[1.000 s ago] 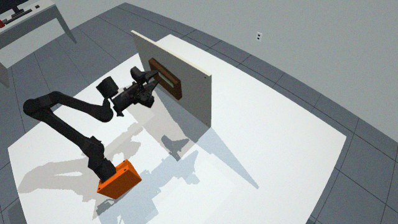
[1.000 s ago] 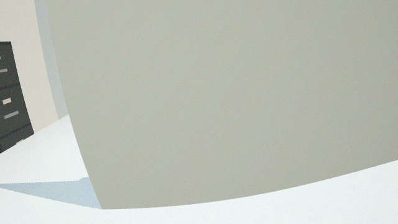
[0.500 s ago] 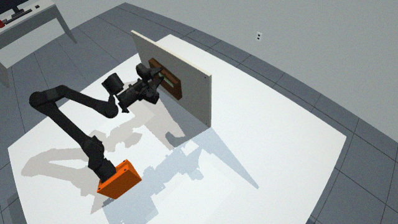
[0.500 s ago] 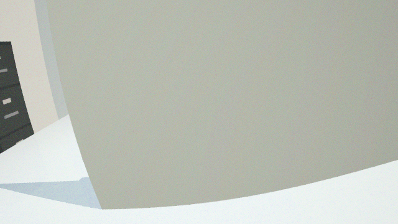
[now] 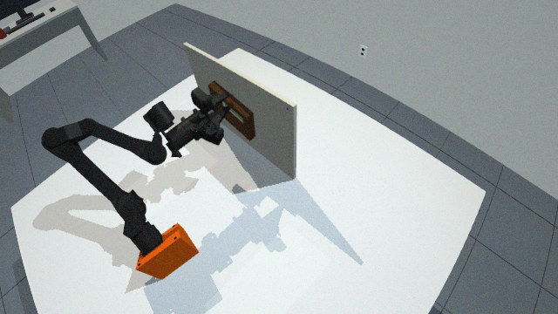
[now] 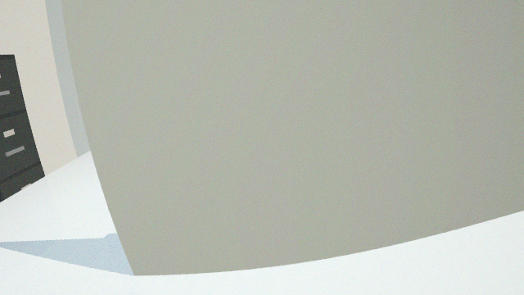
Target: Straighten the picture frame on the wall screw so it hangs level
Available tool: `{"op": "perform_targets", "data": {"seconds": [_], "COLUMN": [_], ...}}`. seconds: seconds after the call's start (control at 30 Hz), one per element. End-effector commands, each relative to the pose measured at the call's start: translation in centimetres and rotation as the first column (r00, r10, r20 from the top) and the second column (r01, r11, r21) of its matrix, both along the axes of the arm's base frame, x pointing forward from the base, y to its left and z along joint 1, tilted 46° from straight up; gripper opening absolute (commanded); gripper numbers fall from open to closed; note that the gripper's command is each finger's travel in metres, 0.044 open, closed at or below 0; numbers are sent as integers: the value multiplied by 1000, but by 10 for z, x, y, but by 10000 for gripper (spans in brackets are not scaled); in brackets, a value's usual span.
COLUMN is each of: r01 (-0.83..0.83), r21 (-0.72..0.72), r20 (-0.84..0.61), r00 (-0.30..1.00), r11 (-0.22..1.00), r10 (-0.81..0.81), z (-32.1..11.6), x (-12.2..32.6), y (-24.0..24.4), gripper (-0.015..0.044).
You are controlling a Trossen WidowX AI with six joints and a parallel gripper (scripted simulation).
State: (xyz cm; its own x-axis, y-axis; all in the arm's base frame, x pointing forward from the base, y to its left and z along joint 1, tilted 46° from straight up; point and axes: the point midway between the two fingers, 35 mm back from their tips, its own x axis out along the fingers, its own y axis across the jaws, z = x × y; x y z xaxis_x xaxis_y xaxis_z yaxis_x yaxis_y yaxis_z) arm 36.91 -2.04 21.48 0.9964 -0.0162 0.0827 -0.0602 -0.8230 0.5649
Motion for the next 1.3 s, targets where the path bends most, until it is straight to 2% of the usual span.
{"op": "perform_targets", "data": {"seconds": [0.0,0.77,0.97,1.23,1.27], "r01": [4,4,4,4,4], "r21": [-5,-5,-5,-5,-5], "r20": [4,4,4,4,4], "r00": [1000,1000,1000,1000,1000], "r11": [1000,1000,1000,1000,1000], "r10": [-4,-4,-4,-4,-4], "z": [1,2,2,2,2], "x": [0,1,1,1,1], "y": [0,-1,-1,-1,-1], "gripper": [260,260,103,49,23]}}
